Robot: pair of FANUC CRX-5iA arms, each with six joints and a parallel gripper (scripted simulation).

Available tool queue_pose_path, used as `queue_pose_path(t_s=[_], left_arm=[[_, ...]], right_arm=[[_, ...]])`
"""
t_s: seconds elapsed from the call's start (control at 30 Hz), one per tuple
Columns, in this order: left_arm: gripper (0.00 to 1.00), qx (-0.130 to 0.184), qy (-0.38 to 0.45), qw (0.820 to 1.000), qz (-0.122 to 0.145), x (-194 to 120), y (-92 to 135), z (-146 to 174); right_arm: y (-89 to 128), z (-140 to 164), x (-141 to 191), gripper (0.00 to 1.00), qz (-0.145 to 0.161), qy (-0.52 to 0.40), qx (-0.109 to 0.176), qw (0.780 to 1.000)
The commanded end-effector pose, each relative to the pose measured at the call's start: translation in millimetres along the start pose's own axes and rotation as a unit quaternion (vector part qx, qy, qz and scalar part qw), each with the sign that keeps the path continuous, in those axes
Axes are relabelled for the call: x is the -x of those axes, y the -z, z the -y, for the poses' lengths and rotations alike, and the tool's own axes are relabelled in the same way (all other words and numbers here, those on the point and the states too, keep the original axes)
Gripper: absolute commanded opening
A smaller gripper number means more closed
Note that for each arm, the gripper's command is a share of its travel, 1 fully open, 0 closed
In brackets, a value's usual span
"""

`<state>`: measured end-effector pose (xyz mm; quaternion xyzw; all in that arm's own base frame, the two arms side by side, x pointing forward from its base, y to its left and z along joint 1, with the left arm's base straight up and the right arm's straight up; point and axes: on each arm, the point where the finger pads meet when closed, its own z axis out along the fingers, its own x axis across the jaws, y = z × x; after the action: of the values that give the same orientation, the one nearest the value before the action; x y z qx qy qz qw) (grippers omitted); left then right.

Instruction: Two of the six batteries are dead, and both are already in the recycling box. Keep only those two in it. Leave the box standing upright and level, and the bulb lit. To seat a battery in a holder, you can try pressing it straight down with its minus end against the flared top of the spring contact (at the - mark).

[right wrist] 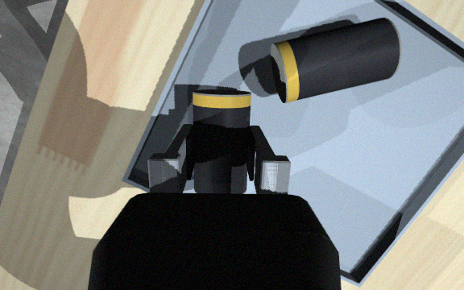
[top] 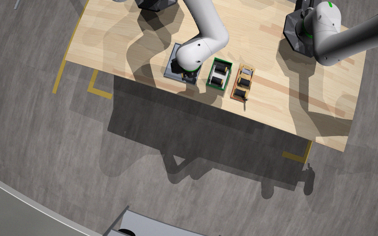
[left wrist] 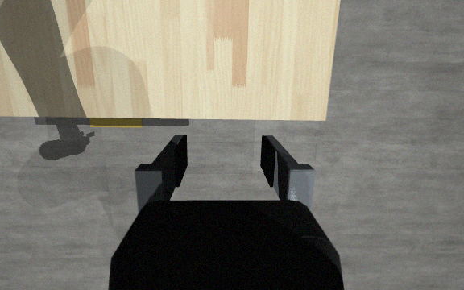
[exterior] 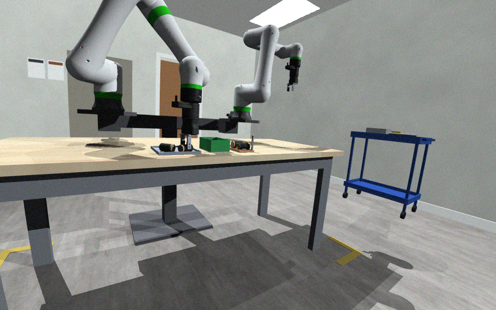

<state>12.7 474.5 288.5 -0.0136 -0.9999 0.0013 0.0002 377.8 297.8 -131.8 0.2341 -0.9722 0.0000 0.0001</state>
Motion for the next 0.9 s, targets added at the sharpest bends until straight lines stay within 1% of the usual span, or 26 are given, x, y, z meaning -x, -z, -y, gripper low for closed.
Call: queue_pose_path(t_s=[0.0,0.27,0.37,0.6,0.87], left_arm=[[1.00,0.001,0.000,1.000,0.000,0,1,0],[1.00,0.001,0.000,1.000,0.000,0,1,0],[1.00,0.001,0.000,1.000,0.000,0,1,0],[1.00,0.001,0.000,1.000,0.000,0,1,0],[1.00,0.001,0.000,1.000,0.000,0,1,0]], right_arm=[[1,0,1,0.57,0.001,0.000,0.000,1.000],[3,0,1,0.57,0.001,0.000,0.000,1.000],[11,0,1,0.57,0.001,0.000,0.000,1.000],[42,0,1,0.57,0.001,0.000,0.000,1.000],[46,0,1,0.57,0.001,0.000,0.000,1.000]])
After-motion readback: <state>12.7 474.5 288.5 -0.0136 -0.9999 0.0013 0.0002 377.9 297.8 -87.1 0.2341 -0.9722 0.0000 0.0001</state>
